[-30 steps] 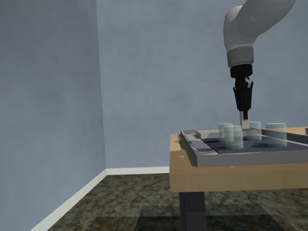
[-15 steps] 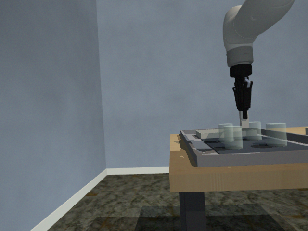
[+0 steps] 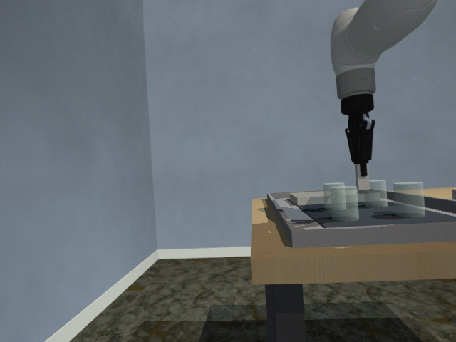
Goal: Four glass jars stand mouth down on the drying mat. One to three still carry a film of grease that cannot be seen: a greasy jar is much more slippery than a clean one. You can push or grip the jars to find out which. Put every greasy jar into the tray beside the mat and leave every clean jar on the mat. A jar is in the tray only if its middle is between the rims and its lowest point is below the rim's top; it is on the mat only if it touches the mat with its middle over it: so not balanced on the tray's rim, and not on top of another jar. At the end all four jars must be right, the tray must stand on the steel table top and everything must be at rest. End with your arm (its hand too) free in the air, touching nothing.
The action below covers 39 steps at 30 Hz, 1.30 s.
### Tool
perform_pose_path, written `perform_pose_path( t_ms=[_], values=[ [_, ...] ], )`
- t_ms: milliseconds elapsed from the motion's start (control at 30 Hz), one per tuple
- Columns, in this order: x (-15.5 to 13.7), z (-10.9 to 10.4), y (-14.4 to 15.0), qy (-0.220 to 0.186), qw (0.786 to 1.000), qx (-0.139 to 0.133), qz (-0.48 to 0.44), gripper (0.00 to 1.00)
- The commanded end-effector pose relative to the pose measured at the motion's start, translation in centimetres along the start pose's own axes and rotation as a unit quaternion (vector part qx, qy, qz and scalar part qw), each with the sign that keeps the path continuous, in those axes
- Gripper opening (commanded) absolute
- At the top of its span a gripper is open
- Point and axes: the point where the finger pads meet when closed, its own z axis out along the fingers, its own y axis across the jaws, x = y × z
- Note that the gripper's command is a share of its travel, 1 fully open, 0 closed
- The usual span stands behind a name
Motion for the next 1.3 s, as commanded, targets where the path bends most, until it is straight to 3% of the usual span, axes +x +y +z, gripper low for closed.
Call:
perform_pose_path(
  t_ms=[0, 300, 1267],
  values=[
    [0.7, 0.2, 0.0, 0.0, 1.0, 0.0, 0.0, 0.0],
    [2.4, 0.7, 0.0, 0.0, 1.0, 0.0, 0.0, 0.0],
    [2.4, 0.7, 0.0, 0.0, 1.0, 0.0, 0.0, 0.0]
  ],
)
